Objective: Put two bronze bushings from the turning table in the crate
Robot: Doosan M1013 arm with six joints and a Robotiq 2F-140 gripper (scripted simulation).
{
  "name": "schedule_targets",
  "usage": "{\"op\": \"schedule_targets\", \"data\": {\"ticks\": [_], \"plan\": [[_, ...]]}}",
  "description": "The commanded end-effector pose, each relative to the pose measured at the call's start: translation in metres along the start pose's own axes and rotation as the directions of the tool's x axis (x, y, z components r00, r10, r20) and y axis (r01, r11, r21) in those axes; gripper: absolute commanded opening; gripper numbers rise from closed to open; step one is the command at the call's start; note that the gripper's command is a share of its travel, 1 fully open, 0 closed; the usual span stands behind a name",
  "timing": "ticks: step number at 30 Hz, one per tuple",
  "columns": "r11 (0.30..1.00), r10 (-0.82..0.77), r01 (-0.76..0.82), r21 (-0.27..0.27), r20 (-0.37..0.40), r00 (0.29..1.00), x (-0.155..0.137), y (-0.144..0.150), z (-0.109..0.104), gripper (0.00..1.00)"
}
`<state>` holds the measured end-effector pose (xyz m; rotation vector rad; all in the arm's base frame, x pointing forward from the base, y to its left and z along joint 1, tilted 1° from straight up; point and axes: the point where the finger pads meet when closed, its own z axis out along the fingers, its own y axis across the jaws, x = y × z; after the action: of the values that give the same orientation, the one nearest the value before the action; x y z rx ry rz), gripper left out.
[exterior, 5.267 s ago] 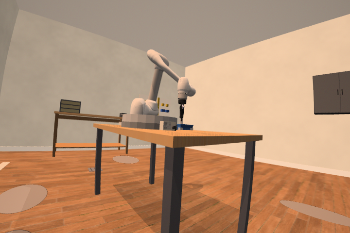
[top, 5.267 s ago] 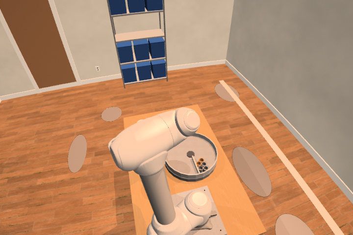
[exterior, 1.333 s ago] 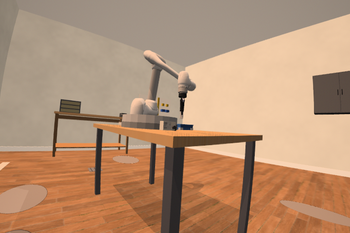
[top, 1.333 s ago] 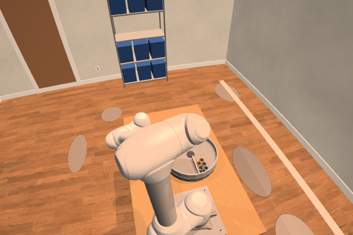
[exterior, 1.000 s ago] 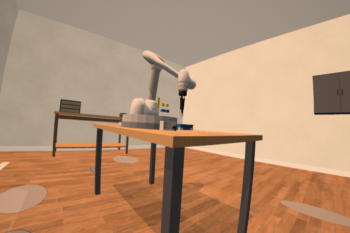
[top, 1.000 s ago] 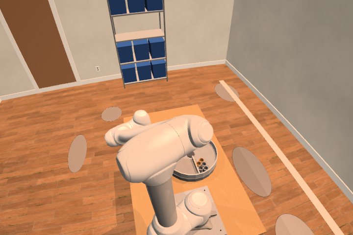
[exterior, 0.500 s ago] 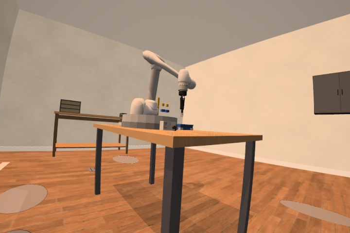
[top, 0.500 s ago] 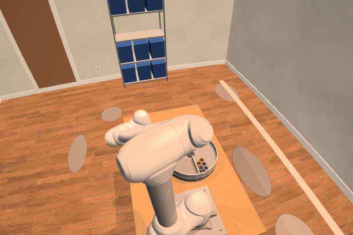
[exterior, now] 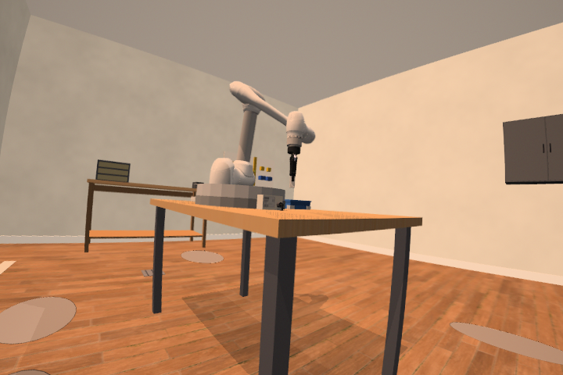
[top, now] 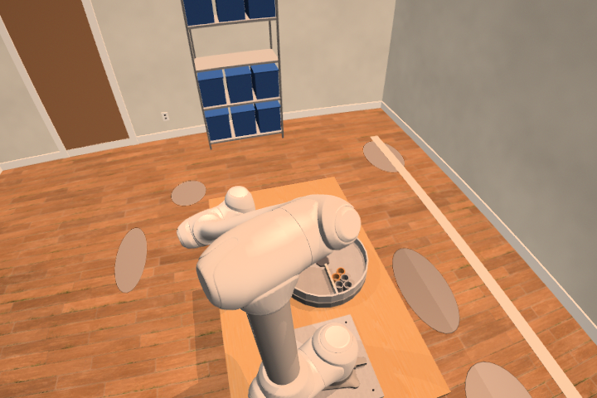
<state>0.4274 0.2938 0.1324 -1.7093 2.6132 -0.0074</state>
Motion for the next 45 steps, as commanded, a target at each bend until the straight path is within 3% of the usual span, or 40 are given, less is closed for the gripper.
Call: {"op": "schedule_targets", "data": {"ticks": [1, 36, 37, 45], "plan": [[1.0, 0.0, 0.0, 0.0, 0.0, 1.0, 0.0, 0.0, -0.0001, 0.1], [1.0, 0.0, 0.0, 0.0, 0.0, 1.0, 0.0, 0.0, -0.0001, 0.1], [1.0, 0.0, 0.0, 0.0, 0.0, 1.0, 0.0, 0.0, -0.0001, 0.28], [1.0, 0.028, -0.028, 0.0, 0.0, 1.0, 0.0074, -0.0026, -0.0001, 0.28]]}}
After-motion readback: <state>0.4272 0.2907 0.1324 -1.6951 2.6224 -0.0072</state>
